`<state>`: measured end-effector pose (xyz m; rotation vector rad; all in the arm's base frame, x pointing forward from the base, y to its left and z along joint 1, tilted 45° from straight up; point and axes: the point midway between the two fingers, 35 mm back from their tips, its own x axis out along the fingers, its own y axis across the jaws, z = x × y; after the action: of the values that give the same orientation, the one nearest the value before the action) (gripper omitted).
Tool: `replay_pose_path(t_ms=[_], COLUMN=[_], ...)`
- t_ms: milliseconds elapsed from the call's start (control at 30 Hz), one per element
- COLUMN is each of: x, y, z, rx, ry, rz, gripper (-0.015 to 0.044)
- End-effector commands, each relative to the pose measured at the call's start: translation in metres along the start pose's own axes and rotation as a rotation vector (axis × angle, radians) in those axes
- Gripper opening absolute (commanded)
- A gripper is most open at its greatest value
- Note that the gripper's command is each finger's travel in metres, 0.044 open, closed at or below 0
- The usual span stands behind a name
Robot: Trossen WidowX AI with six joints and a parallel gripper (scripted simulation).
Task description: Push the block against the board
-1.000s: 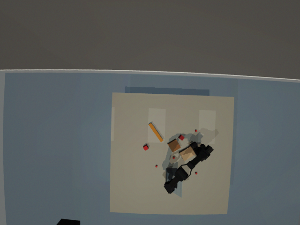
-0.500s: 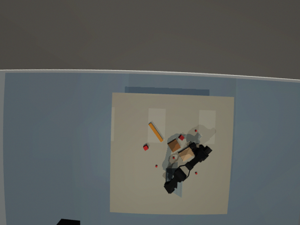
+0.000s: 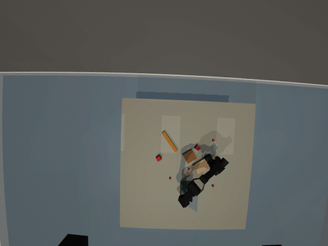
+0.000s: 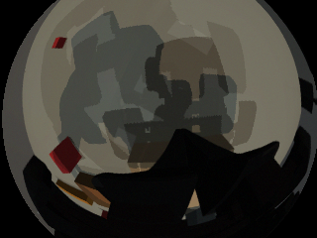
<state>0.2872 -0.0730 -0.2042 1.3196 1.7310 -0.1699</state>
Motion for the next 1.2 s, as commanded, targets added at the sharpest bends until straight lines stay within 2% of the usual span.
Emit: replay_pose_path(t_ms=[0, 867, 1167], x=[0.003, 0.003, 0.003], y=[-0.002, -0.003, -0.002], z=[-0.009, -0.041, -0.030], rx=[0.012, 0.014, 0.013], ry=[0.015, 0.017, 0.016], rz=[-0.001, -0.001, -0.001], gripper=[0.0000, 0.0000, 0.0000])
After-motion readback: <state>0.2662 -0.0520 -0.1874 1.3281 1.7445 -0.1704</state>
